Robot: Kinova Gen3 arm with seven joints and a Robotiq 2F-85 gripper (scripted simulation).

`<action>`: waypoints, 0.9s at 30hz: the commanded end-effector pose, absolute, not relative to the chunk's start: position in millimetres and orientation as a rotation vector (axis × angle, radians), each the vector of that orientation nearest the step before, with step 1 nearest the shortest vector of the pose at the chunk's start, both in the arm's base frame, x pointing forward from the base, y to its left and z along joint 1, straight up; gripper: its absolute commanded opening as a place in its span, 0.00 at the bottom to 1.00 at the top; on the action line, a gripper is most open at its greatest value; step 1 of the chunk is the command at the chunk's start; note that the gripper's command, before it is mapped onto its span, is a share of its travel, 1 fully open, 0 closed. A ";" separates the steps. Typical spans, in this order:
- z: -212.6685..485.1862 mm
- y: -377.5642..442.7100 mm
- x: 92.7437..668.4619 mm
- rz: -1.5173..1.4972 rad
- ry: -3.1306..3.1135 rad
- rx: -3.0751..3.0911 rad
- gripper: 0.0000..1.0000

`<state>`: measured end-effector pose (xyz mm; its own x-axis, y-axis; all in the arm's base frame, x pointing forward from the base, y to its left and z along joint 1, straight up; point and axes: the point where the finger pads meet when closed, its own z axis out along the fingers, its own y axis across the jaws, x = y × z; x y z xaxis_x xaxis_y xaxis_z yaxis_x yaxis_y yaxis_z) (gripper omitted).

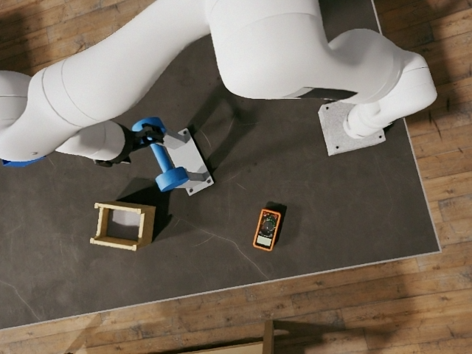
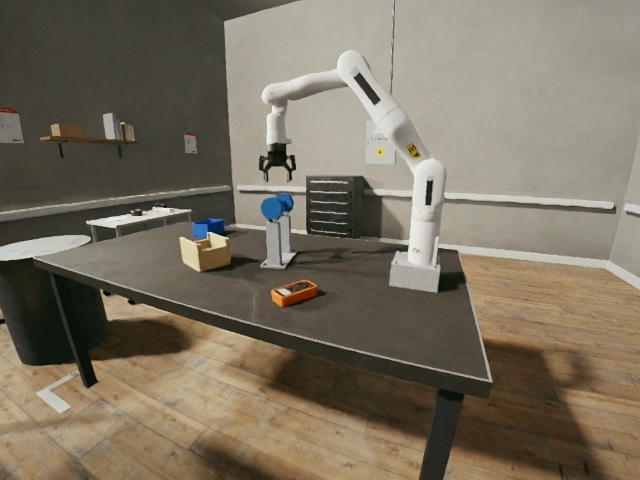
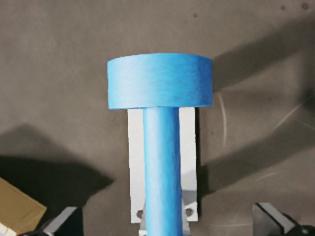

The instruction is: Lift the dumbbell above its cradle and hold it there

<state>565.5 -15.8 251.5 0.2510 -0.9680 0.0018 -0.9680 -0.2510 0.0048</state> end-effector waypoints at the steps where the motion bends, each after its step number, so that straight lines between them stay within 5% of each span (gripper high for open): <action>1: 252.5 -16.6 566.3 0.000 -1.918 2.484 1.00; 27: 190.4 -17.0 567.4 -0.002 -1.913 2.488 1.00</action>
